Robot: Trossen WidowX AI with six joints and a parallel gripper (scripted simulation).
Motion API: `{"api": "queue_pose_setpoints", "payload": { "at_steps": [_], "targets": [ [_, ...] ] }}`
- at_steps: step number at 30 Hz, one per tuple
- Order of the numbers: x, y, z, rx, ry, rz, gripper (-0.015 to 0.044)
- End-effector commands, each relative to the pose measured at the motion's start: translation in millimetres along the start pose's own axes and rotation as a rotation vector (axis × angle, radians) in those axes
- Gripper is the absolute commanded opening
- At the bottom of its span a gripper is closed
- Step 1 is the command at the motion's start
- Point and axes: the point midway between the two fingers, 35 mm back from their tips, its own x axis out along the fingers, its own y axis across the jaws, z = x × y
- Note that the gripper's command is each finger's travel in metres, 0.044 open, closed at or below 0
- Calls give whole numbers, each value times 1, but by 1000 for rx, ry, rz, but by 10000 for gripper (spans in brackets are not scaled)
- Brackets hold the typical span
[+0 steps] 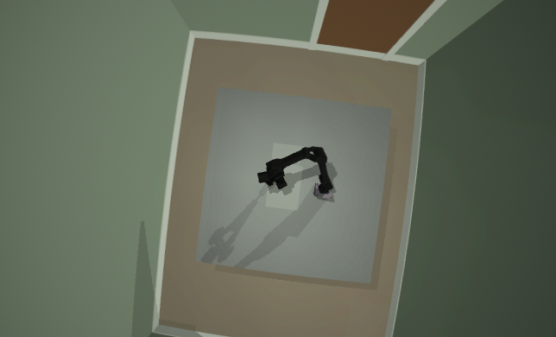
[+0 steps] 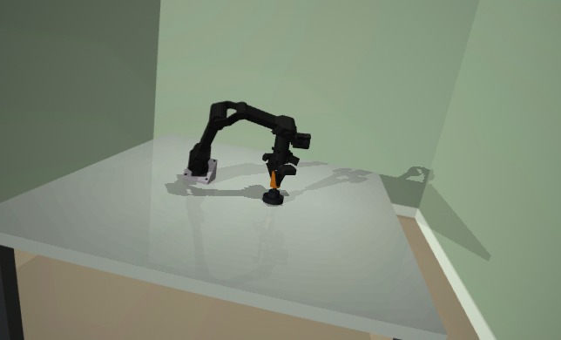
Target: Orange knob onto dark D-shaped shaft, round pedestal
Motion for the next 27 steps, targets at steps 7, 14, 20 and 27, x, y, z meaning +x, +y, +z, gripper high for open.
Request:
{"api": "queue_pose_setpoints", "payload": {
  "at_steps": [7, 14, 20, 27],
  "targets": [
    [-2, -4, 1, 5, -6, -1, 0],
    [-1, -3, 1, 5, -6, -1, 0],
    [1, -1, 0, 5, -6, -1, 0],
    [2, 0, 0, 5, -6, -1, 0]
  ]
}}
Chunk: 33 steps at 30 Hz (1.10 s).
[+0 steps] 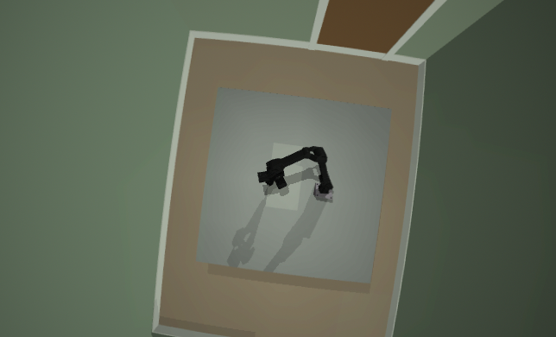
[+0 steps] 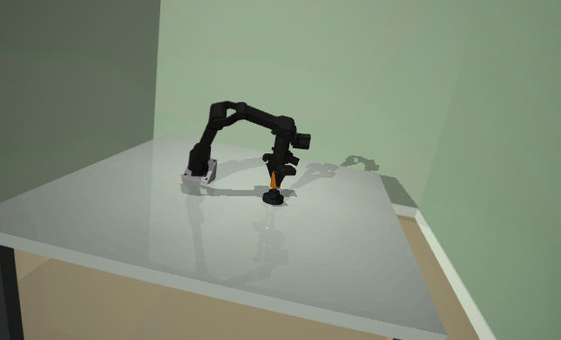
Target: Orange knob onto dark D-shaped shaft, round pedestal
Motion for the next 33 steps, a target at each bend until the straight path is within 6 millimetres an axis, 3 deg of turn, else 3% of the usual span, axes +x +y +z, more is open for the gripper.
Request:
{"api": "queue_pose_setpoints", "payload": {
  "at_steps": [1, 17, 24, 33],
  "targets": [
    [1, 1, 0, -3, -1, -1, 0],
    [-4, -2, 1, -3, -1, -1, 0],
    [-5, -3, 2, -202, -1, -1, 0],
    [-3, -2, 2, -213, -1, -1, 0]
  ]
}}
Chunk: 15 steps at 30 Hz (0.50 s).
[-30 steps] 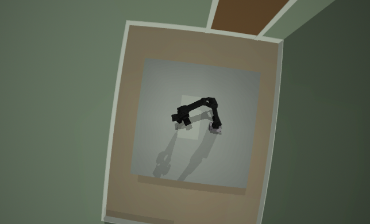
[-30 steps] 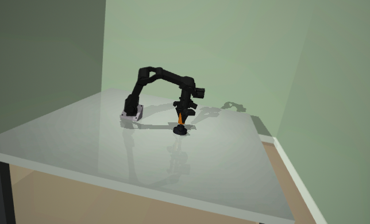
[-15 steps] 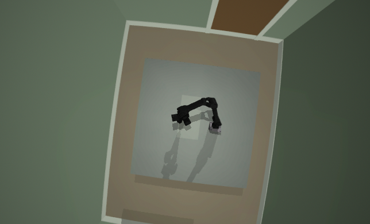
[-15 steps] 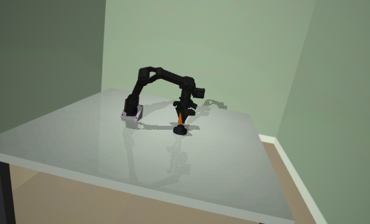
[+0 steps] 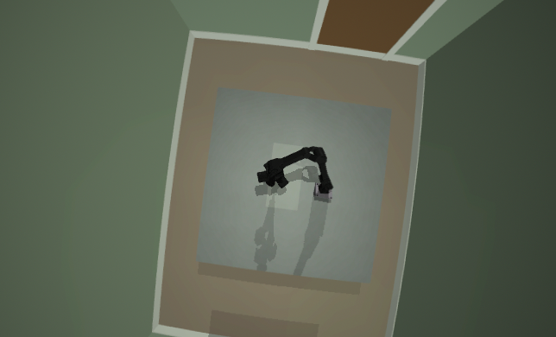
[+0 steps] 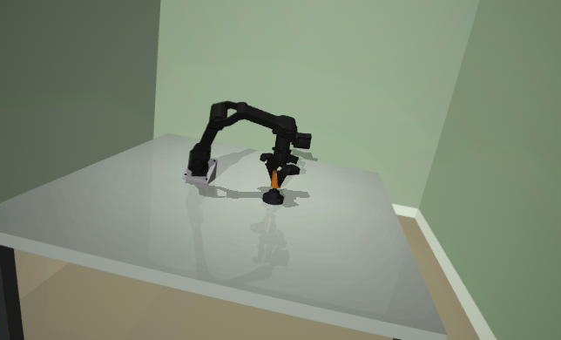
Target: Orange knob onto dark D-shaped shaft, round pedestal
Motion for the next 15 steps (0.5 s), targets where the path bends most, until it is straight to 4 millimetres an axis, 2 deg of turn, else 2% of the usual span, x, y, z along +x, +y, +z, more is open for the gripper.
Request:
{"api": "queue_pose_setpoints", "payload": {
  "at_steps": [1, 15],
  "targets": [
    [0, 0, 0, -13, -5, -3, 0],
    [3, 2, -2, -13, -4, -3, 0]
  ]
}}
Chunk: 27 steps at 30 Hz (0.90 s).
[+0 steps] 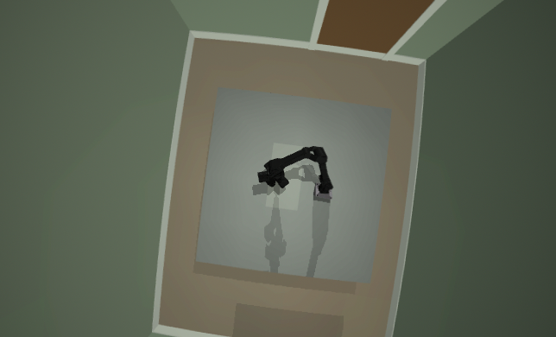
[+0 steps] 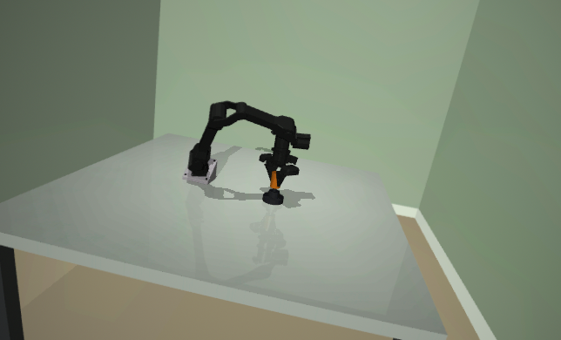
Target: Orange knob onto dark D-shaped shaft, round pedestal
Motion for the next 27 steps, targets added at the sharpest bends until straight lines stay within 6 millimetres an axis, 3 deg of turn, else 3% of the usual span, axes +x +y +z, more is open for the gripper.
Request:
{"api": "queue_pose_setpoints", "payload": {
  "at_steps": [1, 17, 24, 27],
  "targets": [
    [1, 0, 0, -3, -1, -1, 0],
    [-4, -1, 2, -3, -1, -1, 0],
    [-5, -3, 2, -202, -1, -1, 0],
    [-5, -3, 2, -213, -1, -1, 0]
  ]
}}
